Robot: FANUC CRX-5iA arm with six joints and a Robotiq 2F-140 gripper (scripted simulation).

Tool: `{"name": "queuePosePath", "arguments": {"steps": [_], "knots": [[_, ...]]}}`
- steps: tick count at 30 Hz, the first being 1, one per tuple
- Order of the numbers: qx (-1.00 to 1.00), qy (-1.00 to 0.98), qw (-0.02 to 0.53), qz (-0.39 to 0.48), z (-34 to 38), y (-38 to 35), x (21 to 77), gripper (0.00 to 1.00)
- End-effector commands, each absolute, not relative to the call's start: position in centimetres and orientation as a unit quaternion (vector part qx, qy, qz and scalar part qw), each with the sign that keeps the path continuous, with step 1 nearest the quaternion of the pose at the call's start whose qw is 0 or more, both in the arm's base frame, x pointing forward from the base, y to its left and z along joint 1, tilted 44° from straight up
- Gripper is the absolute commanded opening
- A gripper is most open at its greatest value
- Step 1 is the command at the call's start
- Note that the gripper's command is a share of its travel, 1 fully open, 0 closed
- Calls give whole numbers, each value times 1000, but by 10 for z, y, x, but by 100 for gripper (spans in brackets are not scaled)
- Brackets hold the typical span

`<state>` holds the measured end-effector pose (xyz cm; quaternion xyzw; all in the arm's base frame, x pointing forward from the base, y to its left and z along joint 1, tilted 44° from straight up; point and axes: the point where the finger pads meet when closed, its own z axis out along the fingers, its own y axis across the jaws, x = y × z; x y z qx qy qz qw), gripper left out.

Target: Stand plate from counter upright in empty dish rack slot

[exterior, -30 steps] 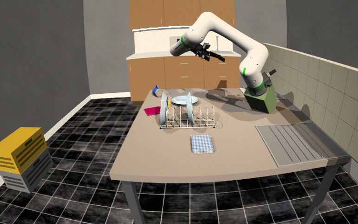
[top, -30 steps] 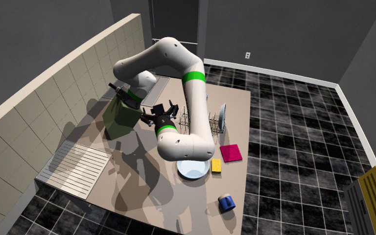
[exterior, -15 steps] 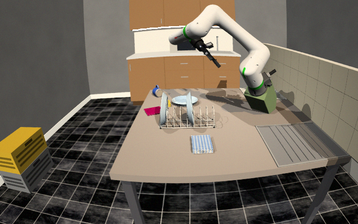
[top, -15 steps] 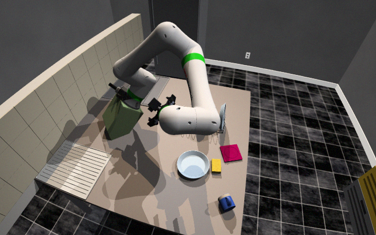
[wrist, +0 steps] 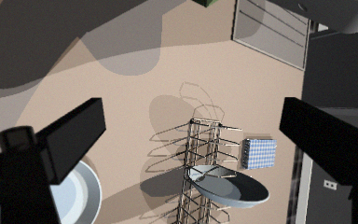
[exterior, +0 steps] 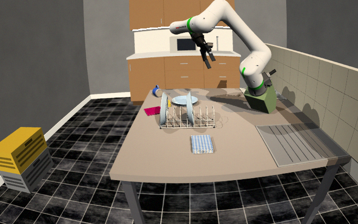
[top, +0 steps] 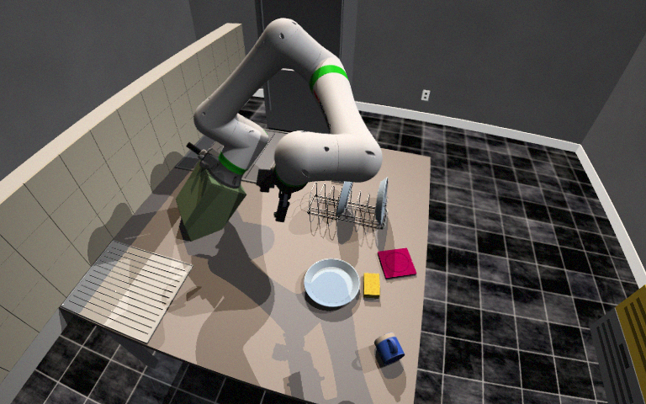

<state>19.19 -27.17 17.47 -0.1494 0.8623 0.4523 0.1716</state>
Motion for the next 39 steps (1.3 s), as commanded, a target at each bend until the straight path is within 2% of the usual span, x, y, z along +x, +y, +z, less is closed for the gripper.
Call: {"name": "queuePosePath", "arguments": {"steps": [1, 11, 13, 15, 22, 39], "knots": [[-201, 866, 232, 394, 178, -279, 201, 100], [-322, 856, 329, 235, 193, -302, 221, 100], [-322, 856, 329, 235, 193, -302, 221, 100], [-363, 846, 350, 174, 201, -312, 228, 100], [-430, 821, 370, 68, 216, -331, 237, 100], [-436, 817, 374, 51, 217, -332, 239, 100]]}}
